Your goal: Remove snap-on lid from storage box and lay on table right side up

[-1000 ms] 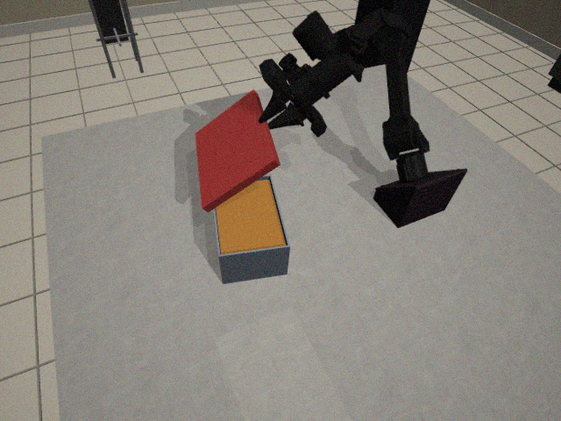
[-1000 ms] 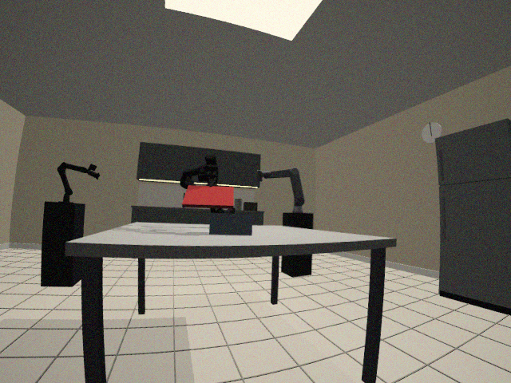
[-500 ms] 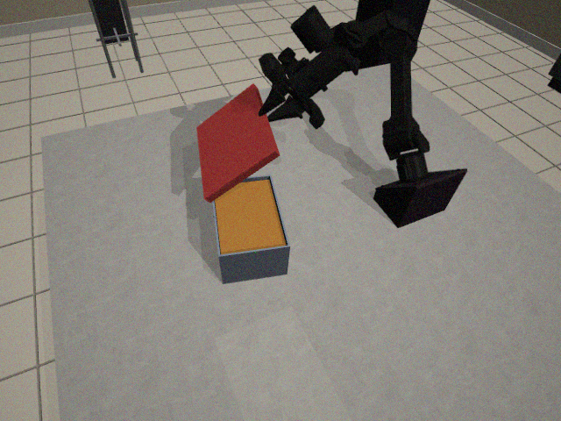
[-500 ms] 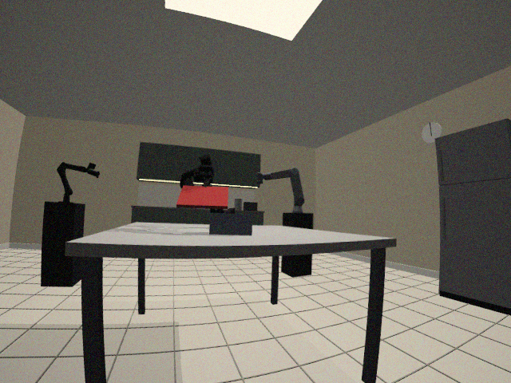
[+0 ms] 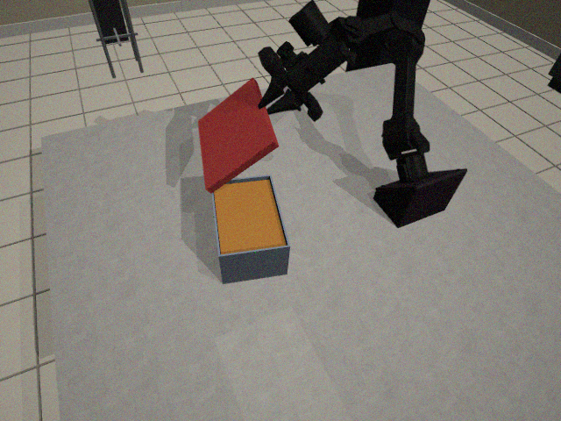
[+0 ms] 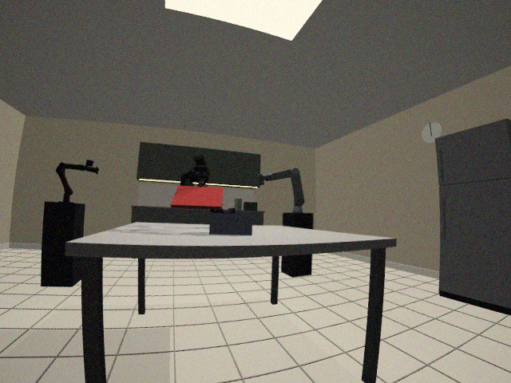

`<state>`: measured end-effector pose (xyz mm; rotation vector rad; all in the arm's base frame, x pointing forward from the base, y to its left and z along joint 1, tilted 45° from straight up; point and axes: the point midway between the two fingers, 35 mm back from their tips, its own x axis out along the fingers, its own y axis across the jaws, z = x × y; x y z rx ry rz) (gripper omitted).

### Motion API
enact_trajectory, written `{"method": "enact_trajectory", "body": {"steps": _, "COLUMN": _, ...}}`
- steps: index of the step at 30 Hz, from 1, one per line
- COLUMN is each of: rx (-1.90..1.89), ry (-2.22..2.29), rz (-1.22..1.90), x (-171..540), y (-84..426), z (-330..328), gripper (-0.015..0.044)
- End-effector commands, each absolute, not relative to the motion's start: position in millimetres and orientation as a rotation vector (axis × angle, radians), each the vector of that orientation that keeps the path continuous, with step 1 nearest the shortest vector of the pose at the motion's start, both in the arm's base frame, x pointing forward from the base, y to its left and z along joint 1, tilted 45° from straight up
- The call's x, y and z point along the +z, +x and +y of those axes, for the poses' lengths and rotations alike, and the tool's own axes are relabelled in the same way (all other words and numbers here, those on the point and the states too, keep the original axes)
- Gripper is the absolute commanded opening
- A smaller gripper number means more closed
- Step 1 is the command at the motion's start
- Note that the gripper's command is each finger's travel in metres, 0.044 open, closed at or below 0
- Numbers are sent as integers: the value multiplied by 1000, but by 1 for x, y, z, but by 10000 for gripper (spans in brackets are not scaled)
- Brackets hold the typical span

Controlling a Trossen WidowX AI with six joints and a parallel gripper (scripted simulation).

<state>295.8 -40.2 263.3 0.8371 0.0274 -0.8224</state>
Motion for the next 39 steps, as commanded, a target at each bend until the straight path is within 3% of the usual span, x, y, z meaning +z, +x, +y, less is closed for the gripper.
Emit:
{"method": "enact_trajectory", "body": {"steps": 1, "rx": -811, "ry": 844, "rz": 23, "x": 274, "y": 292, "z": -45, "gripper": 0}}
{"method": "enact_trajectory", "body": {"steps": 39, "rx": -811, "ry": 842, "rz": 20, "x": 325, "y": 262, "z": -94, "gripper": 0}}
